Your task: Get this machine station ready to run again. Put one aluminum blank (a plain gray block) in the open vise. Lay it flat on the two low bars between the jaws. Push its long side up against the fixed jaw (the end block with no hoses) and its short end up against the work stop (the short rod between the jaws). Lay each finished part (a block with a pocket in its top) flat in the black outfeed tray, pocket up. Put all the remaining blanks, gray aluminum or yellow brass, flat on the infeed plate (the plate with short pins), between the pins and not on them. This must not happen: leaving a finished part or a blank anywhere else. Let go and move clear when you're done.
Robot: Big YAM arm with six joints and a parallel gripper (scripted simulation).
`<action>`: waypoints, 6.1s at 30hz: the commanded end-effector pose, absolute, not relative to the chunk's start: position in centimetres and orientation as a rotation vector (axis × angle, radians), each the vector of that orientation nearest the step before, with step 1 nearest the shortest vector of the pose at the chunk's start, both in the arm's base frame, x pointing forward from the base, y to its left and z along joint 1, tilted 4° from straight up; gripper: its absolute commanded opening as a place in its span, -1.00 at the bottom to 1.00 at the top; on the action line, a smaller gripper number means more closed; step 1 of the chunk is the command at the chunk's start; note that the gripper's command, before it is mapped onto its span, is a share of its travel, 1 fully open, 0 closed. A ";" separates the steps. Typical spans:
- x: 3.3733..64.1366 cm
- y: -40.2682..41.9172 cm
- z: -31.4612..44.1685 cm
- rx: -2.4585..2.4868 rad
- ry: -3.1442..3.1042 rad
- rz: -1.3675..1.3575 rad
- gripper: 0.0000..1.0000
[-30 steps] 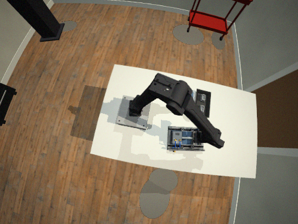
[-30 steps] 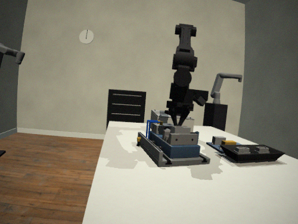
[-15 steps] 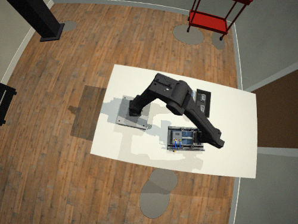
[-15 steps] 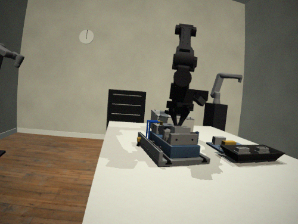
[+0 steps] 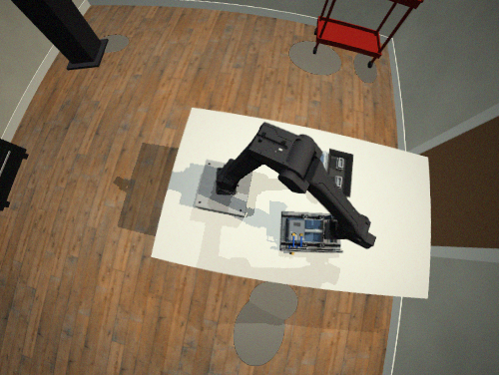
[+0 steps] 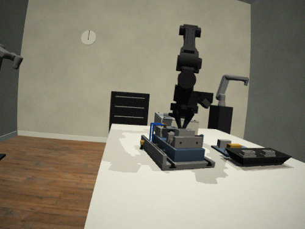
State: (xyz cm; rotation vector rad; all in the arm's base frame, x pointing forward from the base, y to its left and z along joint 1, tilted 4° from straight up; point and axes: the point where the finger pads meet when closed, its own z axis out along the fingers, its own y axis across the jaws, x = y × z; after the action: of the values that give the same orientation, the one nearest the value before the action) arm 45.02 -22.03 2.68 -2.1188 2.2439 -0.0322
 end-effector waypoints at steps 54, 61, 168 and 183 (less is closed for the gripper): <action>47.9 -22.7 3.7 -2.102 2.231 -0.102 -1.00; 47.9 -22.8 3.7 -2.098 2.237 -0.094 -1.00; 49.3 -22.6 3.7 -2.103 2.227 -0.105 -1.00; 46.5 -22.6 3.9 -2.111 2.224 -0.099 -1.00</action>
State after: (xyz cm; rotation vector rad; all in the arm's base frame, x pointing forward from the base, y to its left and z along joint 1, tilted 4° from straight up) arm 45.66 -22.09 2.60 -2.1140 2.2554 -0.0175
